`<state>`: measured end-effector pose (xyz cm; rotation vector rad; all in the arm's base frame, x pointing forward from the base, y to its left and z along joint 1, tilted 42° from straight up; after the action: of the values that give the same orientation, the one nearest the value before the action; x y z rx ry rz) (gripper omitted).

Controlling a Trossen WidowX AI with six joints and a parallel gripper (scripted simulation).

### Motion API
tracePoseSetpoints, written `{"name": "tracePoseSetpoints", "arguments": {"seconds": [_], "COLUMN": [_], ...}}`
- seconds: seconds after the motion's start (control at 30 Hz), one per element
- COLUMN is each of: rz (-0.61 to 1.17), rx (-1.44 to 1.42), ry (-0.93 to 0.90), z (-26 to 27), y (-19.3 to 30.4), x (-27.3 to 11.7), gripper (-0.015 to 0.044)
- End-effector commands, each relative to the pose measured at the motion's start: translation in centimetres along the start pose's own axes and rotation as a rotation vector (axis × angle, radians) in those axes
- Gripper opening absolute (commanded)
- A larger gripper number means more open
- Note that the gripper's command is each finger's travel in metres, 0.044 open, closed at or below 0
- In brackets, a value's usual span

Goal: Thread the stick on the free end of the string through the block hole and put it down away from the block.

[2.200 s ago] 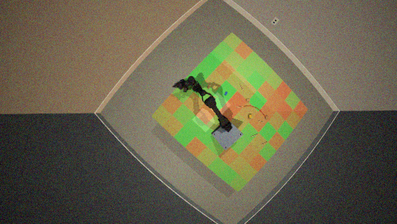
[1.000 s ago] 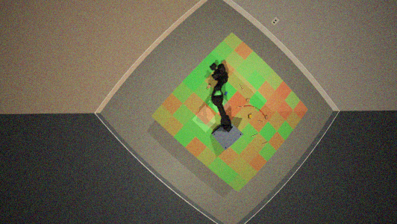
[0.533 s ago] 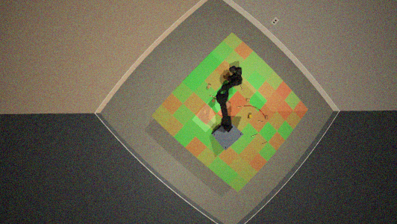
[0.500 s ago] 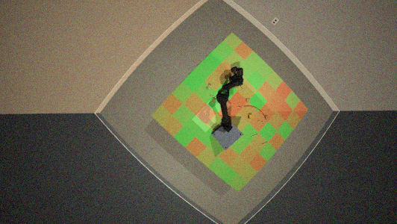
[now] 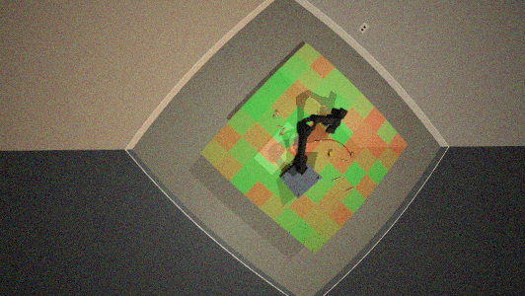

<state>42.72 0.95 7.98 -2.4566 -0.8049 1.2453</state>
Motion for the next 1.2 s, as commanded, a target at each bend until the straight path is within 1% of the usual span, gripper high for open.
{"name": "tracePoseSetpoints", "arguments": {"seconds": [0.0,0.23,0.4,0.47,1.07,1.17], "rz": [0.061,0.101,0.071,0.053,0.050,0.050], "rx": [0.207,0.579,0.884,0.962,0.975,0.975], "ry": [-0.101,-0.252,-0.357,-0.380,-0.379,-0.379], "z": [4.8,13.5,20.1,21.6,21.7,21.7], "y": [4.7,9.4,10.4,10.2,10.2,10.2], "x": [-1.8,-5.6,-8.7,-9.5,-9.6,-9.6], "gripper": [0.0440,0.0440,0.0440,0.0440,0.0440,0.0361]}}
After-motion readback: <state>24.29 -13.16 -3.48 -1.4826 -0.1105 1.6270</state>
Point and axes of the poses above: the point midway between the two fingers, 35 mm back from their tips, its own x axis out along the fingers, its own z axis across the jaws, y = z × x, the point moved 4 cm from there along -x, back along the fingers, and after that the axes turned 7 degrees about x, right-handed, at the moved point
